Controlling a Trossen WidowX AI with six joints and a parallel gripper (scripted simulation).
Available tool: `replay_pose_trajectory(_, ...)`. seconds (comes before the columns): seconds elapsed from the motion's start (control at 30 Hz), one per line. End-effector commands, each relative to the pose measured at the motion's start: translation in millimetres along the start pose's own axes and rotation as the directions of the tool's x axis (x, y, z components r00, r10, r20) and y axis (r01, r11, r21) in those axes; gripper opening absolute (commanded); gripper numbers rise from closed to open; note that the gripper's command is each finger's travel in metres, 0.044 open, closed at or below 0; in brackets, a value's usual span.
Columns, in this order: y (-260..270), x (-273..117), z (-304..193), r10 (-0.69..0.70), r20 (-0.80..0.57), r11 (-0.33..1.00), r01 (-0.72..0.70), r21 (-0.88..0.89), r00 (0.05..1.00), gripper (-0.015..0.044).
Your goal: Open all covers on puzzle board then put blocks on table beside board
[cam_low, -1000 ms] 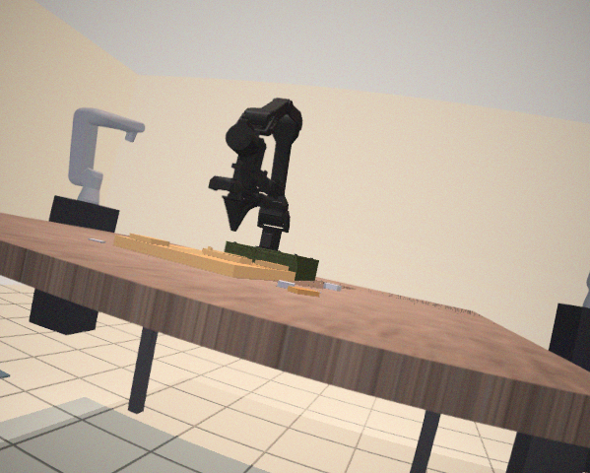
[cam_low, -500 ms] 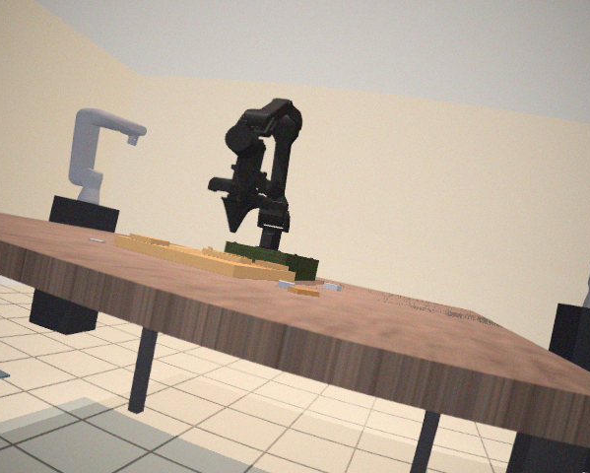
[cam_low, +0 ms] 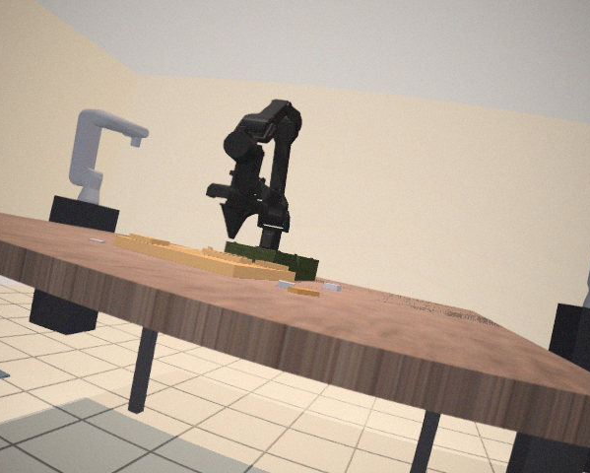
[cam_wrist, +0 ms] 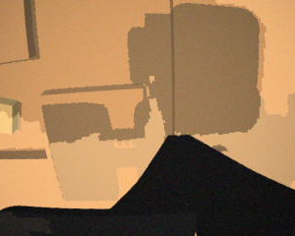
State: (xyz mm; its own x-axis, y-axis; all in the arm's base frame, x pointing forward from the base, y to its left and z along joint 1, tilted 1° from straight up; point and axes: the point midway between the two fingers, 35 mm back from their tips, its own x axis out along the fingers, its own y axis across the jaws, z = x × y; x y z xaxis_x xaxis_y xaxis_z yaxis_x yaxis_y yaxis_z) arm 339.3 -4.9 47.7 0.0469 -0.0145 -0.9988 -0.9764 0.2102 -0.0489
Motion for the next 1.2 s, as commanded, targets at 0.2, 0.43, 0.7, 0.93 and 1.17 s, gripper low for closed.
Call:
replay_pose_trajectory(0.2,3.6,16.0,-0.3,0.021,-0.002,1.000,-0.021,-0.006,1.000,0.0000)
replay_pose_trajectory(0.43,4.0,22.8,-0.3,0.021,-0.002,1.000,-0.021,-0.006,1.000,0.0000)
replay_pose_trajectory(0.7,4.6,30.6,-0.4,0.021,-0.002,1.000,-0.021,-0.006,1.000,0.0000)
replay_pose_trajectory(0.93,5.3,37.4,-0.4,0.021,-0.002,1.000,-0.021,-0.006,1.000,0.0000)
replay_pose_trajectory(1.17,6.2,44.1,-0.6,0.021,-0.002,1.000,-0.021,-0.006,1.000,0.0000)
